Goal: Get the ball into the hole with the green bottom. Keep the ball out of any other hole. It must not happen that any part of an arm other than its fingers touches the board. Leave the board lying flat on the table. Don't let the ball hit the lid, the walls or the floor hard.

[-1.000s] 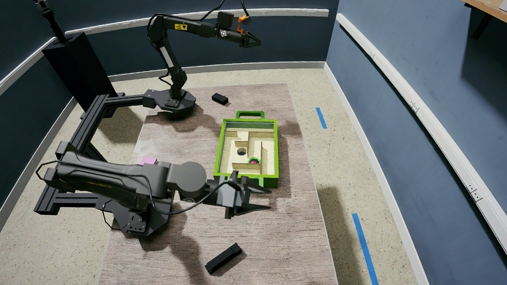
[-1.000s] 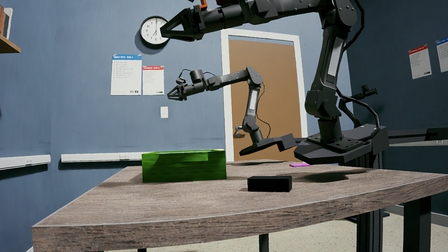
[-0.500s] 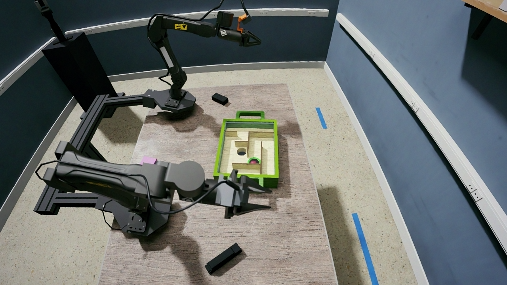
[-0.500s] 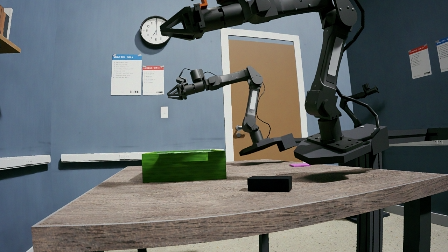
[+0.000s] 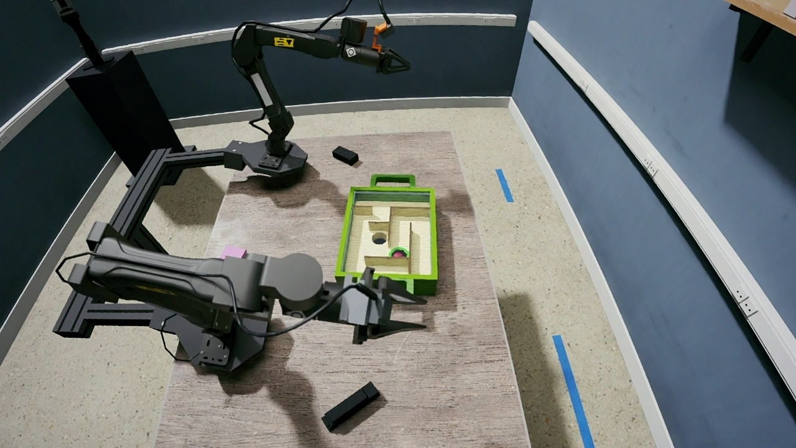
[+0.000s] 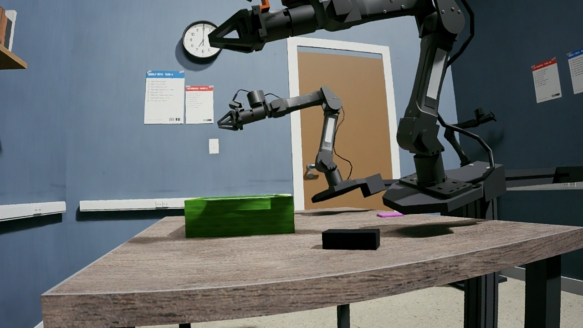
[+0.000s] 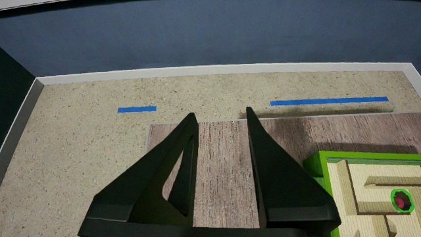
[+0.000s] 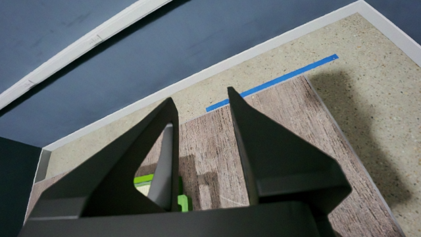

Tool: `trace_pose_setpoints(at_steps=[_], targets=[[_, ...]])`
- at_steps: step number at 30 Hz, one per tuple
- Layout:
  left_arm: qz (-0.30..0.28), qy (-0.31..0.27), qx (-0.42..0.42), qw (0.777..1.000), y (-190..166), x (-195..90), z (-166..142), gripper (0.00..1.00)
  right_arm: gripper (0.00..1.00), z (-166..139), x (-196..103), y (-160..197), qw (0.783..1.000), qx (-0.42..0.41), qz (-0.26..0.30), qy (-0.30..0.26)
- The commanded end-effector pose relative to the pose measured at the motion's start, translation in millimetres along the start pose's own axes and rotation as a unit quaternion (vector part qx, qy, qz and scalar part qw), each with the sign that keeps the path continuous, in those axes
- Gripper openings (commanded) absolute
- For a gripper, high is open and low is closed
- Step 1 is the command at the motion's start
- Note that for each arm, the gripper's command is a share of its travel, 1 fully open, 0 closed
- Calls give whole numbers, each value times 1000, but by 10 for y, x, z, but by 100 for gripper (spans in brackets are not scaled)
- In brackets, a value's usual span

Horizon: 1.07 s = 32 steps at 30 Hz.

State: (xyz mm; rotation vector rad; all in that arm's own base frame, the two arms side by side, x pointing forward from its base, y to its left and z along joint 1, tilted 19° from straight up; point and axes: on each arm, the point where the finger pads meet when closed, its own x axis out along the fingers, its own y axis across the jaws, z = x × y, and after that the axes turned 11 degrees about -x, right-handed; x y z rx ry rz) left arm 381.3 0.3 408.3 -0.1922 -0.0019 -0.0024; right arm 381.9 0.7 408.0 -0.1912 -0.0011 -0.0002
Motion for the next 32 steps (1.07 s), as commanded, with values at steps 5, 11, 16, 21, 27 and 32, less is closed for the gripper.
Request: trace_pose_setpoints(at_steps=[5,11,16,21,27,32], targets=[[8,-2,3,1000,62,33,-2,36,36,52,-69,55,1000,-5,4,-11],[1,5,3,1000,28,6,-70,36,36,99,-88,48,1000,-5,4,-14],[1,-4,3,1000,24,-11,31,36,36,55,-84,58,1000,-5,5,-9],[3,-4,3,1000,42,-14,26,36,36,160,-92,39,1000,-5,3,-21],[-1,-3,3,1000,3,-14,17,36,36,183,-100,35,1000,-5,2,-25],[-1,-3,3,1000,3,-14,17,36,36,183,-100,35,1000,-5,2,-25]])
